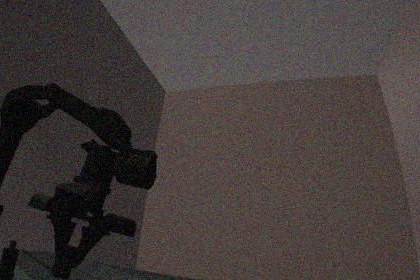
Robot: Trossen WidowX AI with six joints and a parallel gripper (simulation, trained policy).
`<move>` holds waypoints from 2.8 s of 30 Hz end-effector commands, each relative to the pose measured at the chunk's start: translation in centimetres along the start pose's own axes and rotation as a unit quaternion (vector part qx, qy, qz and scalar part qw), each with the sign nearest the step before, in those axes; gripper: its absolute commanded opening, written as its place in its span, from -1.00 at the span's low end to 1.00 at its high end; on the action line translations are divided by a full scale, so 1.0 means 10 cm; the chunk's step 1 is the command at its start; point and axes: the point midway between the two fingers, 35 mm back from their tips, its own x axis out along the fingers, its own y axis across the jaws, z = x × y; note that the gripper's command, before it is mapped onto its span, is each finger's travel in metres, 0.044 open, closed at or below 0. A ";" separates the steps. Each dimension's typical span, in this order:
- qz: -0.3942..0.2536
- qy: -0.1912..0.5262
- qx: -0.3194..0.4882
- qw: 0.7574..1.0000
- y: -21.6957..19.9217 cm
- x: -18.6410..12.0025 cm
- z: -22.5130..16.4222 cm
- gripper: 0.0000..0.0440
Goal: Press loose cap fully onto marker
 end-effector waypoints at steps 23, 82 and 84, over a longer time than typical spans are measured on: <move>0.047 0.003 0.073 0.996 0.07 -0.59 0.71 -0.60; -0.023 0.044 0.105 0.993 -0.10 0.17 1.28 -0.68; -0.024 0.043 0.102 0.994 -0.10 0.19 1.29 -0.67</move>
